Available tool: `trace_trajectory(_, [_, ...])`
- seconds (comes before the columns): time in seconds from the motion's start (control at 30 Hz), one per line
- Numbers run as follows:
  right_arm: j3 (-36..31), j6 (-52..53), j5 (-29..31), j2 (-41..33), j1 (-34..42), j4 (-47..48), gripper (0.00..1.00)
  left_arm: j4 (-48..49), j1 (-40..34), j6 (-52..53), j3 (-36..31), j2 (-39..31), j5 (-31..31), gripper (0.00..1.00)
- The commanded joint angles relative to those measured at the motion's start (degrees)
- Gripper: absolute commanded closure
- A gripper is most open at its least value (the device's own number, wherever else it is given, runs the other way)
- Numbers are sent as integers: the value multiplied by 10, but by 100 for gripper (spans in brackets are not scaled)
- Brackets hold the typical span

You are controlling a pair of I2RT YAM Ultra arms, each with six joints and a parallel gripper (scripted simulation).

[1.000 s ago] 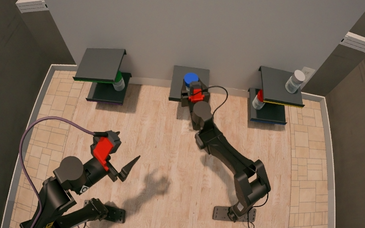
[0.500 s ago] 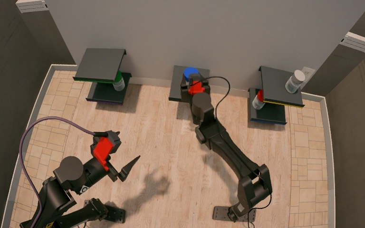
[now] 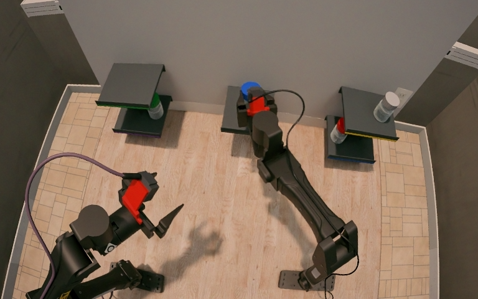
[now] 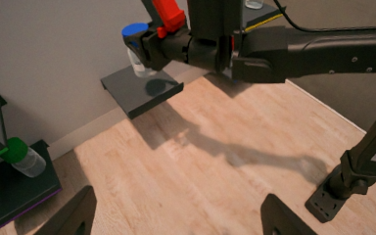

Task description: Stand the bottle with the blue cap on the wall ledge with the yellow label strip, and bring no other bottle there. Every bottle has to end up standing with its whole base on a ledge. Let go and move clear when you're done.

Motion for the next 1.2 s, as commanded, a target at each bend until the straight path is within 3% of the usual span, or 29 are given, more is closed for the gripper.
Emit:
trace_trajectory(0.0, [52, -6, -30, -38, -7, -8, 50, -14, -4, -1, 20, -4, -4, 11])
trace_trajectory(0.23, [-36, -7, -155, -140, -100, -24, 50, -14, -4, -1, 20, -4, -4, 11])
trace_trajectory(0.3, [-36, -7, -155, -140, -100, -24, 50, -14, -4, -1, 20, -4, -4, 11])
trace_trajectory(0.53, [-140, -8, -342, -267, -279, -49, 50, -14, -4, -1, 20, -4, -4, 11])
trace_trajectory(0.8, [-163, -14, -523, -308, -492, -52, 50, -14, -4, -1, 20, -4, -4, 11])
trace_trajectory(0.87, [-163, -14, -523, -308, -492, -52, 50, -14, -4, -1, 20, -4, -4, 11])
trace_trajectory(0.9, [-161, -7, -557, -299, -526, -49, 50, -14, -4, -1, 20, -4, -4, 11])
trace_trajectory(1.0, [-149, -23, -579, -292, -573, -81, 50, -14, -4, -1, 20, -4, -4, 11])
trace_trajectory(1.17, [-128, -35, -596, -282, -595, -100, 50, -14, -4, -1, 20, -4, -4, 11])
